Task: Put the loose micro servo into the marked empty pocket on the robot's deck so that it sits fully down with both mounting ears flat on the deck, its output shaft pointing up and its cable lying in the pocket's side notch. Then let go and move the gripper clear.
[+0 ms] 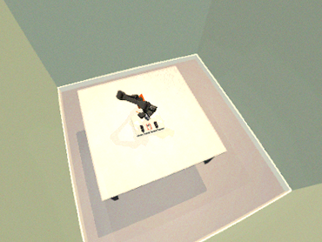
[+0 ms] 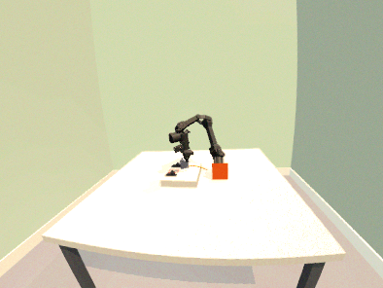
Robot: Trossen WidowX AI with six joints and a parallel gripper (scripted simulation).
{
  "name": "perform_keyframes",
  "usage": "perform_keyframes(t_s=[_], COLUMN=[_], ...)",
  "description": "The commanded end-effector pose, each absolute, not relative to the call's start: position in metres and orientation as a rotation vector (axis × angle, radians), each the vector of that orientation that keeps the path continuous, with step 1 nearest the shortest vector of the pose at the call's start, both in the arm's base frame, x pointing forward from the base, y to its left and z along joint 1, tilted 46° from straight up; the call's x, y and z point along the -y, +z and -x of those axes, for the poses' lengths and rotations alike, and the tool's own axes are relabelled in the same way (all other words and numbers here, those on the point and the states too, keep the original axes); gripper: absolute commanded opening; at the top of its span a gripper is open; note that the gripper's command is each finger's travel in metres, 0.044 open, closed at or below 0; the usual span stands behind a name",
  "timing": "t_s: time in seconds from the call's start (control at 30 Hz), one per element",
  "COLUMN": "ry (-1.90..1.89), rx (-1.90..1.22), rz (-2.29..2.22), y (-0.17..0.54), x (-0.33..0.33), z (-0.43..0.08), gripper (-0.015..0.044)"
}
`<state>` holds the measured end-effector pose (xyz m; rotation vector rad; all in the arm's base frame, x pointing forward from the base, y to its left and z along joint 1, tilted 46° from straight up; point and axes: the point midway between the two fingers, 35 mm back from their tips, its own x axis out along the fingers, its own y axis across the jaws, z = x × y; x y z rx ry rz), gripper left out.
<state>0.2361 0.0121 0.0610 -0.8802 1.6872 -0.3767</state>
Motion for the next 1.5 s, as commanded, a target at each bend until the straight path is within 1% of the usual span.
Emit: perform_keyframes(t_s=[0.0,0.77,1.47], ry=[-0.291,0.433,1.199], rx=[-1.706,-1.842,-1.767], rz=[0.943,1.506,1.956], y=[0.0613,0.0613,0.0613], x=[-0.0159,-0.0159,-0.0159], z=[-0.2388,-0.2388,-0.2387], gripper=[0.0000,0.0000,0.0000])
